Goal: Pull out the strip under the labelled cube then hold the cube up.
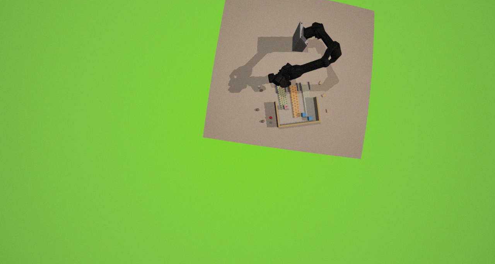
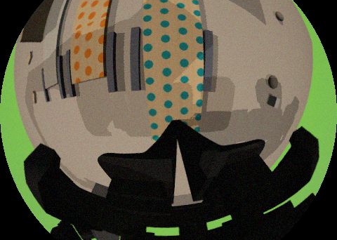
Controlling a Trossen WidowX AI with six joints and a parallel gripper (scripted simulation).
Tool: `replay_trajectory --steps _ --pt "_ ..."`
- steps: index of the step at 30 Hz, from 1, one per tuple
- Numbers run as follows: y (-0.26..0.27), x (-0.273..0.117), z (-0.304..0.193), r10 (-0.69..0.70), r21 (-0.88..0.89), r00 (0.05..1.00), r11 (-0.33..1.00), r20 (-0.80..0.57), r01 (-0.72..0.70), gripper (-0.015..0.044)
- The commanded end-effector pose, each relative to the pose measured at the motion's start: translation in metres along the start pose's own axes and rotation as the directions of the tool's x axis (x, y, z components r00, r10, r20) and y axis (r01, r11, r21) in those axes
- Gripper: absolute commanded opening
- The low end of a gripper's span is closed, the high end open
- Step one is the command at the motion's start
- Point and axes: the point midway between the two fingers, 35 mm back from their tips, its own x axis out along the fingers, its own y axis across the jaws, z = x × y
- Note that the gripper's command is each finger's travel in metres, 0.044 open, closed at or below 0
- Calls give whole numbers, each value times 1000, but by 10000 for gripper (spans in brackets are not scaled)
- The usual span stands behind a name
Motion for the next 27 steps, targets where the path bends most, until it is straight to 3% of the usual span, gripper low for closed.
replay_trajectory --steps 1,27 --pt "3 6 -14 5 10 1000 1000 -26 -5 0" --pt "5 4 -54 5 11 1000 1000 -28 -4 0"
